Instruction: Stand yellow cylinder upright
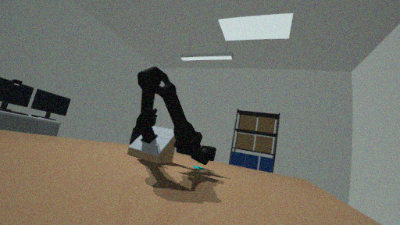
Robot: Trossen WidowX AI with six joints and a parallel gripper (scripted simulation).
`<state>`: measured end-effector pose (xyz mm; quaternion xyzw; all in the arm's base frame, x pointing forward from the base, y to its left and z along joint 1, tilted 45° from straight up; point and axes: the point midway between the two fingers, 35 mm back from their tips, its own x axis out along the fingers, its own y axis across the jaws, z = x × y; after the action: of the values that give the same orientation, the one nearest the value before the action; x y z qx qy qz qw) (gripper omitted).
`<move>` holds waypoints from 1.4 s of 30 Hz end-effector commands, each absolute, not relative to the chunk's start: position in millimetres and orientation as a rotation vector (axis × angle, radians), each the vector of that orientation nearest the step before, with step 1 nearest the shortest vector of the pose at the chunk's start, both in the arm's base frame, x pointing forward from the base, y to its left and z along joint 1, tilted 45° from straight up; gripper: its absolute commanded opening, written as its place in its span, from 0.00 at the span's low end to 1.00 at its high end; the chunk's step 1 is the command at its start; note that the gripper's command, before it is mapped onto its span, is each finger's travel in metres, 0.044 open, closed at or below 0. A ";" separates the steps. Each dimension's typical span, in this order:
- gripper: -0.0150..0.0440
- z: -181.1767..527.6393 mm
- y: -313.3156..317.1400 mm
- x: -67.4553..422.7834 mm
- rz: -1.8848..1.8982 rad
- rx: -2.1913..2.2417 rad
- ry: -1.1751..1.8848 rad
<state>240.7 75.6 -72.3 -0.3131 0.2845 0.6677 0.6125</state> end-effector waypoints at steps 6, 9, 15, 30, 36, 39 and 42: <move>0.43 -87.5 58.6 244.6 1.539 -0.723 0.659; 0.43 -87.5 58.6 244.6 1.539 -0.723 0.659; 0.43 -87.5 58.6 244.6 1.539 -0.723 0.659; 0.93 -87.5 58.6 244.6 1.539 -0.723 0.659; 0.93 -70.6 75.2 246.2 1.537 -0.730 0.659; 0.93 -56.0 90.2 245.5 1.537 -0.732 0.657; 0.93 -41.5 105.2 243.0 1.537 -0.733 0.653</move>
<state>248.5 88.3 -57.0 -0.3225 0.2826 0.6648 0.6117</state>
